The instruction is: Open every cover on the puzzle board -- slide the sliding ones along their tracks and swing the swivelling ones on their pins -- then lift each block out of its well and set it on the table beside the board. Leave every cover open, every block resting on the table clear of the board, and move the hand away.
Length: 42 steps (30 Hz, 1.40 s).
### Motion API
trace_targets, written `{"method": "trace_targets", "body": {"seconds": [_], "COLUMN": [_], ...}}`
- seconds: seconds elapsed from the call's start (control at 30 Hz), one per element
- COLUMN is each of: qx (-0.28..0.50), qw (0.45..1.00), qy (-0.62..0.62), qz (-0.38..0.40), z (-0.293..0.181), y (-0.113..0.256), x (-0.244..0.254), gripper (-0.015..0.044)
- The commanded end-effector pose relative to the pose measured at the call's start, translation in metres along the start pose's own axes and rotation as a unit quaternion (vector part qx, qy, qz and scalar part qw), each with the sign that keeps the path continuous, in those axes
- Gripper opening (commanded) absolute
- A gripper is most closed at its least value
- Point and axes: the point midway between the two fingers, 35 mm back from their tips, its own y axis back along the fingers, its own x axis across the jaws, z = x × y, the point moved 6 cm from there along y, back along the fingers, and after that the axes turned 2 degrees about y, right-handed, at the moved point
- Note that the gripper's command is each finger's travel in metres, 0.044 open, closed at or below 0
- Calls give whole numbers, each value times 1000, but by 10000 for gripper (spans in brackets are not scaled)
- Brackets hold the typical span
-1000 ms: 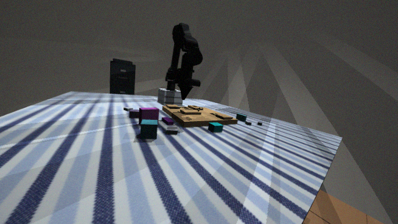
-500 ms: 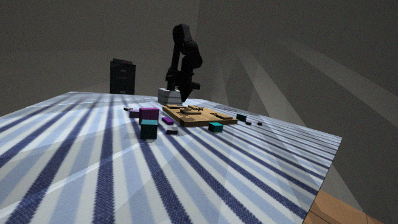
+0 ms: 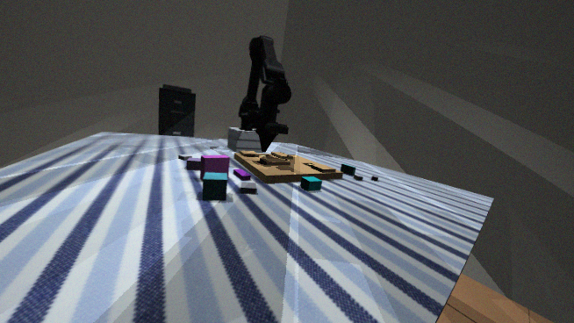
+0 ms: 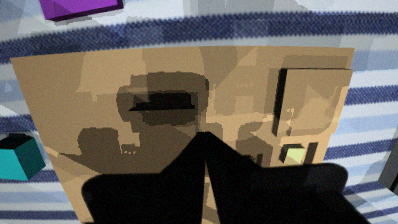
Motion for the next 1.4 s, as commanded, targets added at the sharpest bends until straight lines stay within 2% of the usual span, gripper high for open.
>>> {"method": "trace_targets", "body": {"seconds": [0.0,0.8,1.37], "qx": [2,2,2], "qw": [1000,1000,1000], "qy": [-2,-2,-2], "qz": [1,1,1], "z": [0,-1,5], "y": [-5,-29,-29], "x": [0,-1,16], "gripper": [0,0,0]}}
